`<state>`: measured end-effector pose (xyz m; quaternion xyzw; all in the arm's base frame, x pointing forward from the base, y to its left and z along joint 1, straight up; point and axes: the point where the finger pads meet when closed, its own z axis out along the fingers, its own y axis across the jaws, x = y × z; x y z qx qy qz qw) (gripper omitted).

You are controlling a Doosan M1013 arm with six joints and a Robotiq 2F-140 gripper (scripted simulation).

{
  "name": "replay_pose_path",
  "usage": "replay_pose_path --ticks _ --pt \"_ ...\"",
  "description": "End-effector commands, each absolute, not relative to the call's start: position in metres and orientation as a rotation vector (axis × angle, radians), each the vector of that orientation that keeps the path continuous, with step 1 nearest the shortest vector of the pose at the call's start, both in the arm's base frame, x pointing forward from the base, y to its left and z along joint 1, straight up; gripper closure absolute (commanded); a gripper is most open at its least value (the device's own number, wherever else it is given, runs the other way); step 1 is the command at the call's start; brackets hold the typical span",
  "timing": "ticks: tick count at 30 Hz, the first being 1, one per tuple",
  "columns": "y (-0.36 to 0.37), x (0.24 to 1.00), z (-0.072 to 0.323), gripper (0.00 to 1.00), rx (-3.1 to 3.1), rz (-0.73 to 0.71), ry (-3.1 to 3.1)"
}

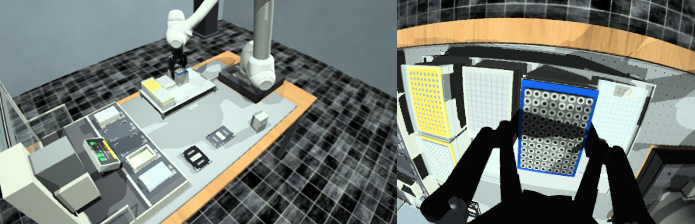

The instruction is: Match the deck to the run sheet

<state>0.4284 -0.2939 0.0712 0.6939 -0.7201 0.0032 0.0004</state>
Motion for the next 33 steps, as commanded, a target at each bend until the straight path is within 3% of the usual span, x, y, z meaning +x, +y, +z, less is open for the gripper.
replay_pose_path --ticks 1,33 --pt "-0.294 0.429 0.072 0.90 2.180 0.011 -2.262" --pt "-0.294 0.429 0.108 0.90 2.180 0.011 -2.262"
